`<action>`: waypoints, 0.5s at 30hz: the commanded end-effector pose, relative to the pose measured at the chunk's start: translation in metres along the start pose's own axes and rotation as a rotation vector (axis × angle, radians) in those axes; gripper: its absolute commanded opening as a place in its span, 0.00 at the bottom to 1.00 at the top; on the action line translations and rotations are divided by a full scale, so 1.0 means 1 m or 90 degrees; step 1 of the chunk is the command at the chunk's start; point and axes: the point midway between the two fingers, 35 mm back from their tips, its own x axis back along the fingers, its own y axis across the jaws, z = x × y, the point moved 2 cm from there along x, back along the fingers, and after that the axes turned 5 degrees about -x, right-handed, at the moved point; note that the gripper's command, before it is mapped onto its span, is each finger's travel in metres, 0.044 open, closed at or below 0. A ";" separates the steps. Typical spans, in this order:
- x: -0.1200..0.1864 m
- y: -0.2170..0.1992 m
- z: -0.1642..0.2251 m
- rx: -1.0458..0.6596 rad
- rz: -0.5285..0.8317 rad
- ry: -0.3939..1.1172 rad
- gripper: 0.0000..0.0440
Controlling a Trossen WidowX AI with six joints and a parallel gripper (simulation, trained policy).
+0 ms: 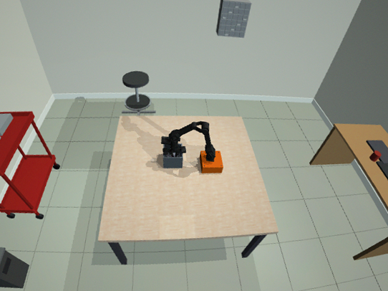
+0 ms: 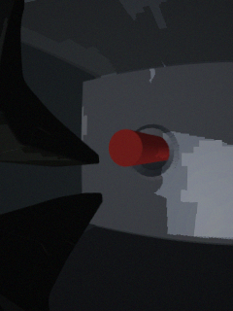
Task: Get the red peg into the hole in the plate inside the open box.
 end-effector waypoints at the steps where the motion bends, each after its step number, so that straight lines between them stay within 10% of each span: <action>1: 0.005 0.000 0.005 -0.008 0.002 0.016 0.13; 15: 0.010 -0.009 0.023 -0.040 0.030 0.056 0.10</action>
